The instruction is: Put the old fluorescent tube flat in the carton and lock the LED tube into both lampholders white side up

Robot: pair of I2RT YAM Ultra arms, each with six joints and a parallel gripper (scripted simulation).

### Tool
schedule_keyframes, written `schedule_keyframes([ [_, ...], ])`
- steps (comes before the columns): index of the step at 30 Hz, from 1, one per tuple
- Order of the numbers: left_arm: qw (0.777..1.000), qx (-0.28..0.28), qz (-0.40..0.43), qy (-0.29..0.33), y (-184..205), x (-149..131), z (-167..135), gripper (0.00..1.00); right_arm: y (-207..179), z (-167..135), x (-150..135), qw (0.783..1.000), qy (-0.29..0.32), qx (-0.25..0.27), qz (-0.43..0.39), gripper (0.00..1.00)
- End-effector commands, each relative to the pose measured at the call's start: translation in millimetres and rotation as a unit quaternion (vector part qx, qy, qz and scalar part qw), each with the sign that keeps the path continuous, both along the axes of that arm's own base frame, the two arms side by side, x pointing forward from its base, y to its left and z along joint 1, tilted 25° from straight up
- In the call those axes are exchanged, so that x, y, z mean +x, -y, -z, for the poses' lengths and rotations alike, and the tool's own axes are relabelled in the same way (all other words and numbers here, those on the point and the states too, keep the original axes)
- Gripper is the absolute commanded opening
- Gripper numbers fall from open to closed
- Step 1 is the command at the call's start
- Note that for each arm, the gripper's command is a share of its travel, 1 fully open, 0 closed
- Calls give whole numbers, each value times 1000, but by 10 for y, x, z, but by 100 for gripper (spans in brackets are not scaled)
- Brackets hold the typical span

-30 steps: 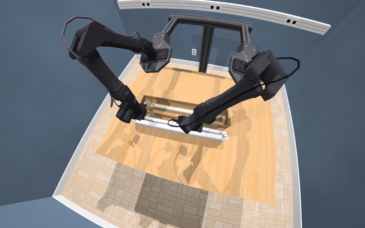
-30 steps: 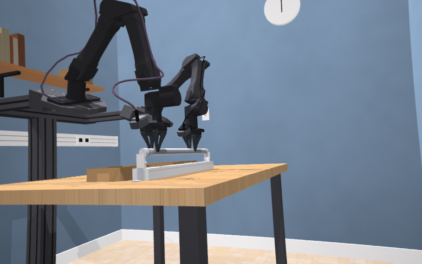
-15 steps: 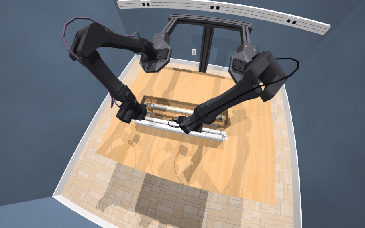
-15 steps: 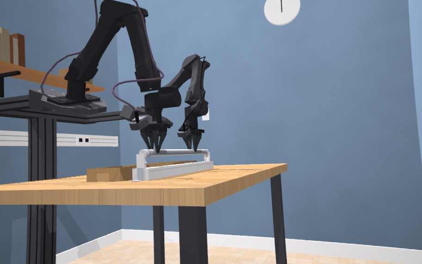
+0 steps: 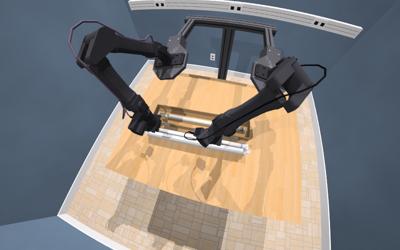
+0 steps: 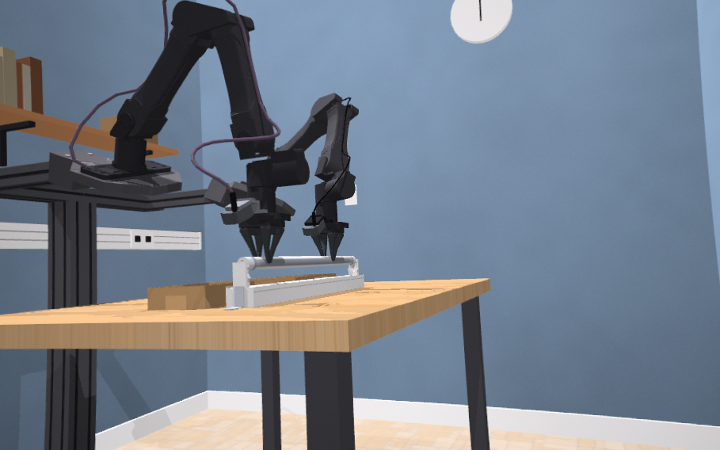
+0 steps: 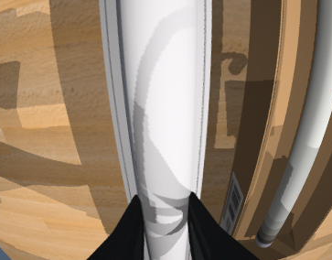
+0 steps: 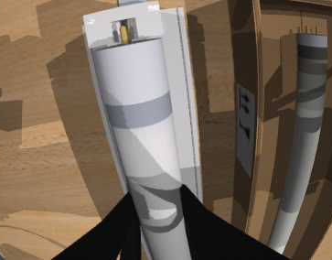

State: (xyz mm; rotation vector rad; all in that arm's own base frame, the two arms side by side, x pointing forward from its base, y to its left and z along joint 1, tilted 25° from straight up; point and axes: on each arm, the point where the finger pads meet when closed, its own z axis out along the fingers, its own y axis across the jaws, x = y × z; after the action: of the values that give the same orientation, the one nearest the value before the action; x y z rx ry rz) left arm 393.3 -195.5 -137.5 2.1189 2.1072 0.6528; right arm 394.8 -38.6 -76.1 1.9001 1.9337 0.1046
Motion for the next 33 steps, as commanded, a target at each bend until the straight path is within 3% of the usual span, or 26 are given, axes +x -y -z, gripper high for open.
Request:
schedule_keyframes([
  [1, 1000, -5, 10, 1, 75, 29, 1, 11, 8, -29, 83, 1000, 12, -3, -2, 11],
  [33, 1000, -5, 11, 3, 42, 60, 125, 11, 51, 99, 104, 1000, 7, -3, 0, 11],
])
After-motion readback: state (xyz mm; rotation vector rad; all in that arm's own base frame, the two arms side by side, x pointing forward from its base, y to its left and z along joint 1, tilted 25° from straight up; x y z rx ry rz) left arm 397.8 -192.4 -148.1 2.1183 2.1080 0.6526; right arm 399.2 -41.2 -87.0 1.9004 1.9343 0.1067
